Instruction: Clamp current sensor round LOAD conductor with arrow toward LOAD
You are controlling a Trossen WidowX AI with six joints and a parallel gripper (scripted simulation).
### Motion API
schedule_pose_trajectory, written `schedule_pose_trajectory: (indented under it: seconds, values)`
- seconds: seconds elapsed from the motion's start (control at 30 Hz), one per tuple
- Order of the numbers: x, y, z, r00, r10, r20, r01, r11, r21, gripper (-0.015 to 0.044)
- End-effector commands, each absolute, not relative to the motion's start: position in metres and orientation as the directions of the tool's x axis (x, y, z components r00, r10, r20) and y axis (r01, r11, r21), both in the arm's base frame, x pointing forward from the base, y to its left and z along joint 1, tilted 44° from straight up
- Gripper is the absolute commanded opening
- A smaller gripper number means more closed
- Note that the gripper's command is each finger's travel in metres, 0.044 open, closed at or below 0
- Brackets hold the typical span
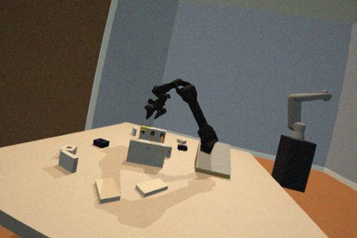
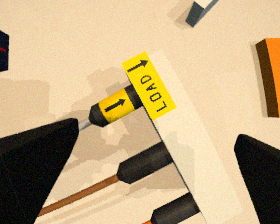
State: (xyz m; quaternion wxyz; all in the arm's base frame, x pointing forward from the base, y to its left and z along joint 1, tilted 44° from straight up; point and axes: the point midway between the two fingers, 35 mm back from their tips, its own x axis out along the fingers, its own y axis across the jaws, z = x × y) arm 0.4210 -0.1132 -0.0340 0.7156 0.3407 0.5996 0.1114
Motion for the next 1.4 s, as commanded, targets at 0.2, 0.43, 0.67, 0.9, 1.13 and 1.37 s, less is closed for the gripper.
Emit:
schedule_pose_trajectory:
  seconds: [0.2, 0.43, 0.67, 0.9, 1.13, 1.37]
  values:
    - [0.427, -0.114, -0.030, 0.265, 0.584, -0.767, 0.235, 0.733, 0.639, 0.0440]
    - [0.427, -0.114, -0.030, 0.265, 0.584, -0.767, 0.235, 0.733, 0.639, 0.0440]
    - [0.425, -0.112, -0.029, 0.261, 0.585, -0.768, 0.229, 0.735, 0.638, 0.0440]
    - [0.343, -0.066, -0.018, 0.086, 0.633, -0.770, -0.033, 0.774, 0.632, 0.0440]
    - [0.243, -0.017, -0.003, -0.107, 0.675, -0.730, -0.320, 0.672, 0.668, 0.0440]
    - [0.233, -0.012, -0.002, -0.126, 0.678, -0.724, -0.345, 0.654, 0.673, 0.0440]
